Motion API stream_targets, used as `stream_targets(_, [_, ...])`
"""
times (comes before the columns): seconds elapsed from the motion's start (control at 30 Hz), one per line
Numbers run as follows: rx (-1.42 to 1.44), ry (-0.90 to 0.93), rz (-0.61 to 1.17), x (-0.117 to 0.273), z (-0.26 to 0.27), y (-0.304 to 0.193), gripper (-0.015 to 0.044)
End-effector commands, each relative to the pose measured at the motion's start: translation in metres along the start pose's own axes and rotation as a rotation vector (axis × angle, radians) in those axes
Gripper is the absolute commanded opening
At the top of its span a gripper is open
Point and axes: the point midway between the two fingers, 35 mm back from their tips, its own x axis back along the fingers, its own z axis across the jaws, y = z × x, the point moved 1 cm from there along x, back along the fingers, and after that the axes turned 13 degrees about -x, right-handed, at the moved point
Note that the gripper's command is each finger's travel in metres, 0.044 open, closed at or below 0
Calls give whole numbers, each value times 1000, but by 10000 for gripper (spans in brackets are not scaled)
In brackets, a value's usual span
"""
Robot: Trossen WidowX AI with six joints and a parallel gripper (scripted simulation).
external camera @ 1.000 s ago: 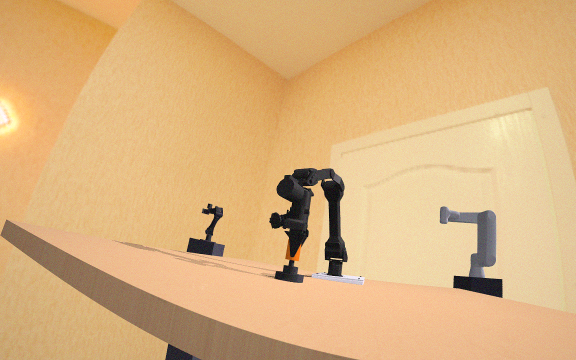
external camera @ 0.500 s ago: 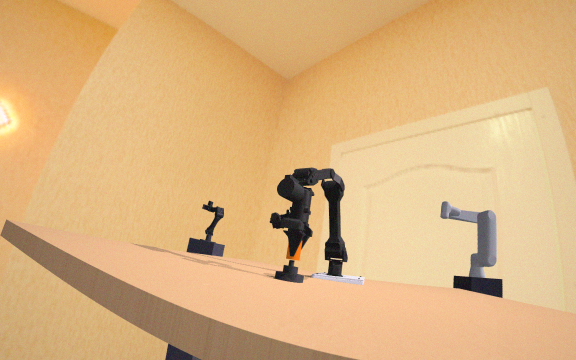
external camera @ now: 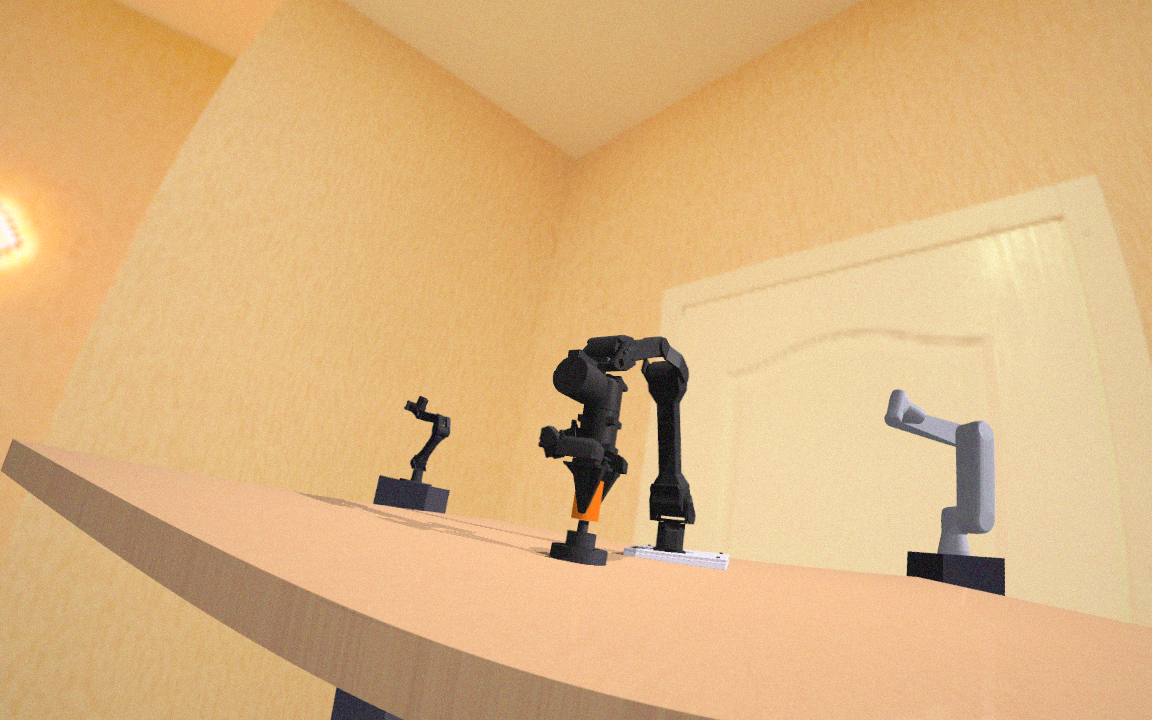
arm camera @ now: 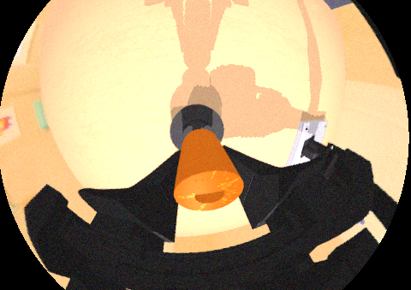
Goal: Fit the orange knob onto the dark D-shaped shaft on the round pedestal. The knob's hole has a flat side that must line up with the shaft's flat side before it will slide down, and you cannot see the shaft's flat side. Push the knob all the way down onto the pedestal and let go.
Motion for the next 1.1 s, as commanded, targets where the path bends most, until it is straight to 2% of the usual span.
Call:
stream_targets(0.0, [-5,9,0,-1,2,0,0])
stream_targets(0.63, [-5,9,0,3,-3,0,0])
stream_targets(0.87, [-204,9,1,4,-2,0,0])
stream_targets(1.07, [-214,9,1,3,-1,0,0])
